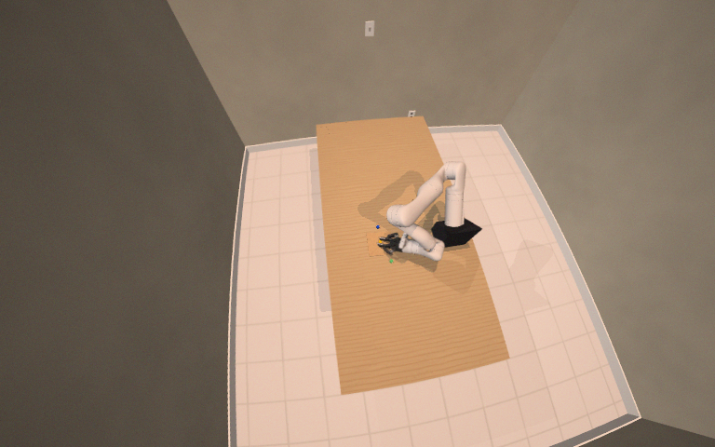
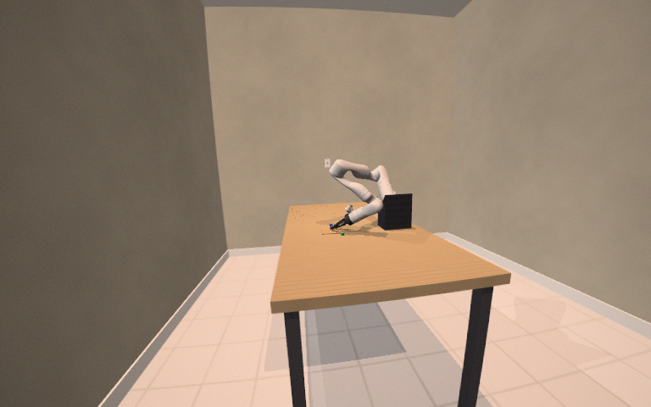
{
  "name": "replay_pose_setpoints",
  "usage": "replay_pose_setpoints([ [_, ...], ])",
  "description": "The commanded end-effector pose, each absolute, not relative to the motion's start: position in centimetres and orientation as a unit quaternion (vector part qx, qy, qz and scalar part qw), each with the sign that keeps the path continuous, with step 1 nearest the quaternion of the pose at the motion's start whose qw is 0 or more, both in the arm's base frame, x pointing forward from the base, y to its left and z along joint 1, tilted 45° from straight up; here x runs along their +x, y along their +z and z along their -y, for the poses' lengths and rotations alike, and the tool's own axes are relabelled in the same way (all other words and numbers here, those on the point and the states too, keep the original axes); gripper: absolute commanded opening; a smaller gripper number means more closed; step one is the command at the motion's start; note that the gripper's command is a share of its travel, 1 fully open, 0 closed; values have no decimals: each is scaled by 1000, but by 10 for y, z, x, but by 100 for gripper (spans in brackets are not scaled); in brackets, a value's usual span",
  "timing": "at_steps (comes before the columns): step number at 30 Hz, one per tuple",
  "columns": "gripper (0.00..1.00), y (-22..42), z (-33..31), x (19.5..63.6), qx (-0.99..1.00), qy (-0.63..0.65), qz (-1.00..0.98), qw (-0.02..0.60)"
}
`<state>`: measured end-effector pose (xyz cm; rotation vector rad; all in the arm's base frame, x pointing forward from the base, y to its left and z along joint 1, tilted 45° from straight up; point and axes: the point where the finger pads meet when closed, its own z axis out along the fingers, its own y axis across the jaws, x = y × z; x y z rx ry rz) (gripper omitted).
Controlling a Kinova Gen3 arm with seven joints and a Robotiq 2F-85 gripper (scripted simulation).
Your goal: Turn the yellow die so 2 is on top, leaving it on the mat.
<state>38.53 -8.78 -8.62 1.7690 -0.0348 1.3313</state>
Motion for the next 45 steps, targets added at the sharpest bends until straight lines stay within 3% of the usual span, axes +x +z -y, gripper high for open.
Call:
replay_pose_setpoints([
  [1, 31, -89, 88, 387, 716, 540, 17, 442],
  [24, 31, -87, 56, 350, 716, 540, 17, 442],
  [45, 31, -56, 24, 349, 716, 540, 17, 442],
])
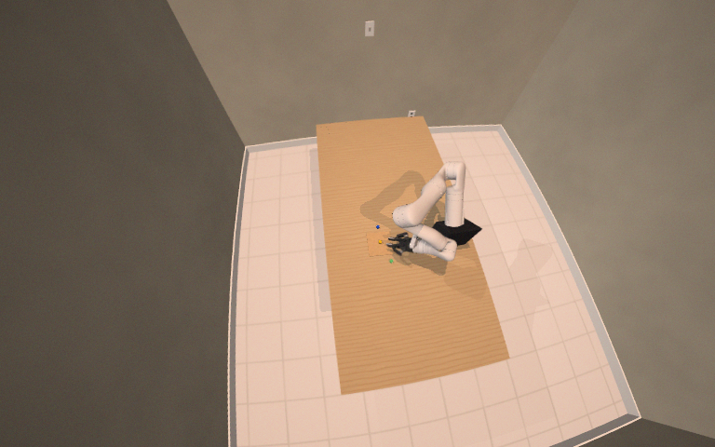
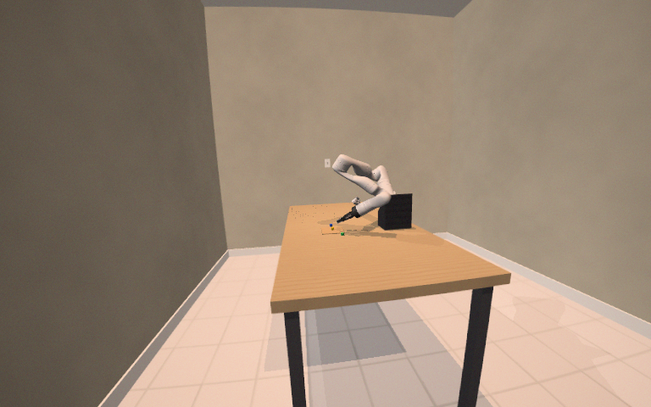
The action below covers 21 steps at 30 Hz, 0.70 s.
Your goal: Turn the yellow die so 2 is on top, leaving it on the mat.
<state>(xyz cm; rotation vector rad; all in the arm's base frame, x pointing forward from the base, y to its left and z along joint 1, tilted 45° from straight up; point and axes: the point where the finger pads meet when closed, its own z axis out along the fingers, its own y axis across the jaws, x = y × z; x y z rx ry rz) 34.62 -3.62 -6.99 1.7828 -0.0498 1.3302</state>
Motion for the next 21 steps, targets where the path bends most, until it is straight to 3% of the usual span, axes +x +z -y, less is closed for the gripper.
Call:
replay_pose_setpoints([
  [1, 31, -56, 24, 349, 716, 540, 17, 442],
  [21, 31, -45, 15, 349, 718, 531, 24, 449],
])
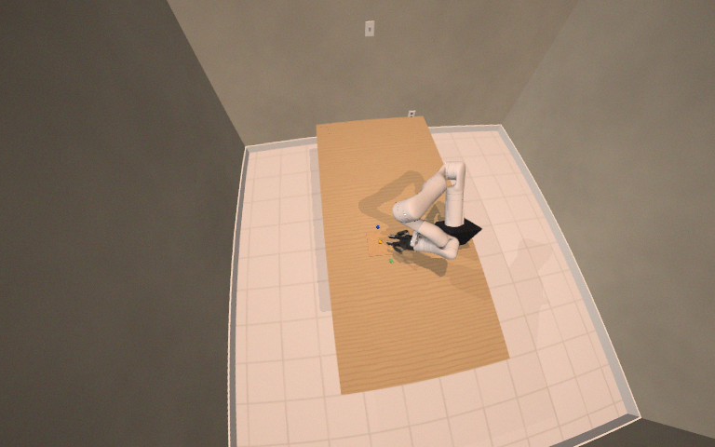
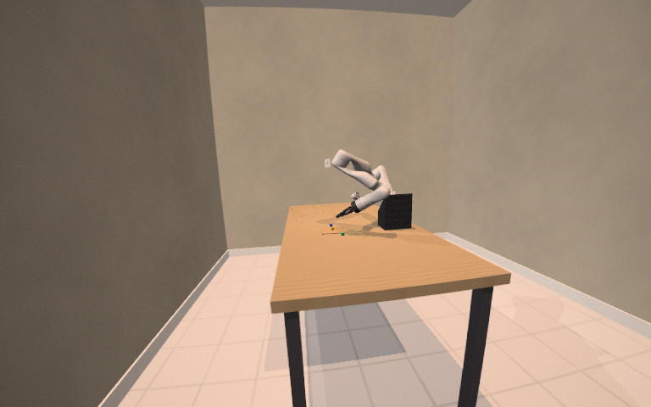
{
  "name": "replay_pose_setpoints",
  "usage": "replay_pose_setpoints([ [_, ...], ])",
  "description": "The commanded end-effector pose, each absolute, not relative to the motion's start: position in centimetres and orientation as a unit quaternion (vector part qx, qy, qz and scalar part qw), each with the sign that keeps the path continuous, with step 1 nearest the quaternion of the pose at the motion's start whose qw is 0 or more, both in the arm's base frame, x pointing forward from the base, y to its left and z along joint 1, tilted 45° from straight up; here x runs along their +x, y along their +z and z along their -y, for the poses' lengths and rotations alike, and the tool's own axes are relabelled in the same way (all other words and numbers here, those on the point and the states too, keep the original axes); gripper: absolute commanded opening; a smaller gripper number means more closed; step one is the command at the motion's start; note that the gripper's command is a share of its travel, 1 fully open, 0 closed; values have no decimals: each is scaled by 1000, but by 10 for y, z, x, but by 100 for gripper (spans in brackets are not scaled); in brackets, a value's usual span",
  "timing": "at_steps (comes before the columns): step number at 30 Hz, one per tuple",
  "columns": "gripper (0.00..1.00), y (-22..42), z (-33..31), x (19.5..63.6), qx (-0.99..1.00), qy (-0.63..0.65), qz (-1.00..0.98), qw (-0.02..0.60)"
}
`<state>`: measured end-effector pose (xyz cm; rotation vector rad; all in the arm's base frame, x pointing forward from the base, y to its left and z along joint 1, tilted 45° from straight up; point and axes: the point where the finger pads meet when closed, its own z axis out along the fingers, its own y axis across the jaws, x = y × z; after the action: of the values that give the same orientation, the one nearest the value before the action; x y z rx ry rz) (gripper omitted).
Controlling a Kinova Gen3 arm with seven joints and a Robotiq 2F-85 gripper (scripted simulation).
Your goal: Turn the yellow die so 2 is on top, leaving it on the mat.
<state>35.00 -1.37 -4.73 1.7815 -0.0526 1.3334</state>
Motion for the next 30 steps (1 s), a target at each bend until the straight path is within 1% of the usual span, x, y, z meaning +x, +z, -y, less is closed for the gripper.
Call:
replay_pose_setpoints([
  [1, 31, -45, 15, 349, 719, 528, 27, 451],
  [7, 31, -44, 22, 348, 729, 490, 54, 474],
  [13, 31, -44, 29, 347, 749, 422, 97, 501],
  [15, 31, -44, 29, 347, 749, 422, 97, 501],
  [19, 31, -43, 31, 347, 768, 362, 130, 512],
  [24, 31, -39, 30, 350, 796, 282, 170, 507],
  [30, 31, -30, 23, 361, 832, 196, 208, 476],
])
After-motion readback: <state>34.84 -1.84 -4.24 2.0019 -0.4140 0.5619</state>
